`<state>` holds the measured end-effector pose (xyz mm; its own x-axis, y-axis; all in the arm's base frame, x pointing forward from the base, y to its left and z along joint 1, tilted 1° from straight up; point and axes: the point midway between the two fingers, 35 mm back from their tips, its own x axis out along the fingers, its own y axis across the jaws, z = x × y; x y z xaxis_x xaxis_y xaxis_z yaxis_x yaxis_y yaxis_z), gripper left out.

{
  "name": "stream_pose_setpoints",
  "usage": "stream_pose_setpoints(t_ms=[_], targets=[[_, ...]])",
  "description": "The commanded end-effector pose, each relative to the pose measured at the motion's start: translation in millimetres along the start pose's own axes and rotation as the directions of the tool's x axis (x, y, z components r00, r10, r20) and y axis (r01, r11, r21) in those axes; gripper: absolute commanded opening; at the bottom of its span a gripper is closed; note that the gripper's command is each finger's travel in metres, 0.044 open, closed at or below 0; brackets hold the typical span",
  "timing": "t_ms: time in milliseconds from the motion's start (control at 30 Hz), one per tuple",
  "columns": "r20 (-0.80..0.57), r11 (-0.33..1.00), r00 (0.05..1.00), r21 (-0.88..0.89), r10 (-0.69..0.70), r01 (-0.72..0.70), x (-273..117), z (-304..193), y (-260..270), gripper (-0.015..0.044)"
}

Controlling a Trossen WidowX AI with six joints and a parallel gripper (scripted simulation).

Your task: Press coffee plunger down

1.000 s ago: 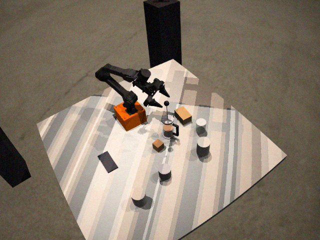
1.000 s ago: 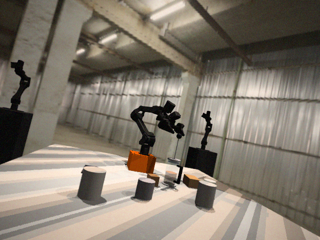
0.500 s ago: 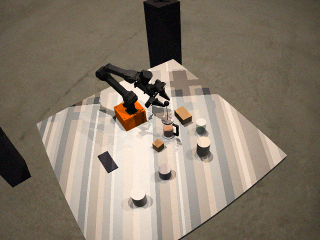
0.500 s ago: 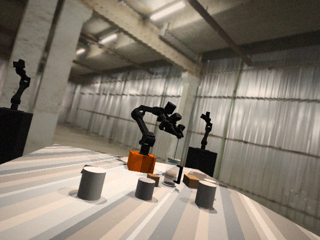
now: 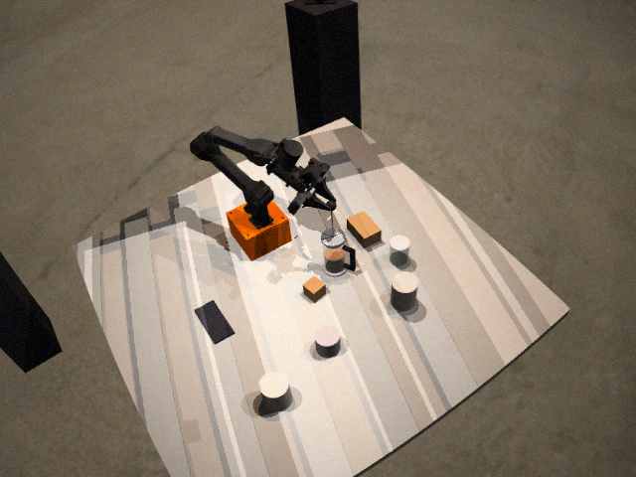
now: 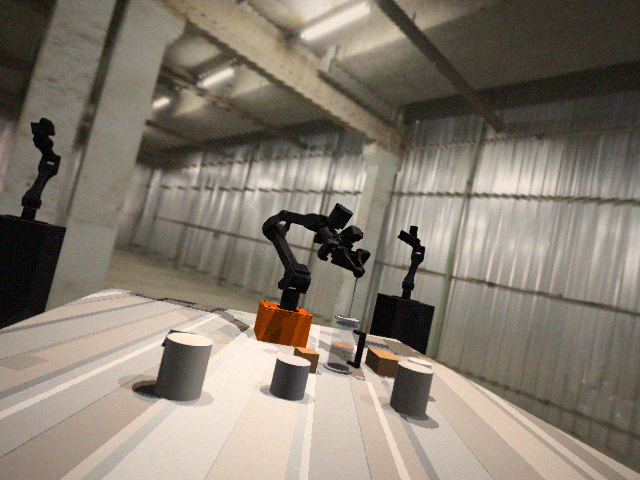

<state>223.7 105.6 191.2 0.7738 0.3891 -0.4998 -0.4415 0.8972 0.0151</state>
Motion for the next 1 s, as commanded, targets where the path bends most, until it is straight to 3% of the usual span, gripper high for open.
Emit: stream_pose_setpoints(t_ms=[0, 967], targets=[[0.002, 1.000, 1.000, 0.003, -0.001, 0.001, 2, -2, 0, 0.0127], [0.003, 1.000, 1.000, 0.004, -0.001, 0.001, 34, -36, 0, 0.0127]])
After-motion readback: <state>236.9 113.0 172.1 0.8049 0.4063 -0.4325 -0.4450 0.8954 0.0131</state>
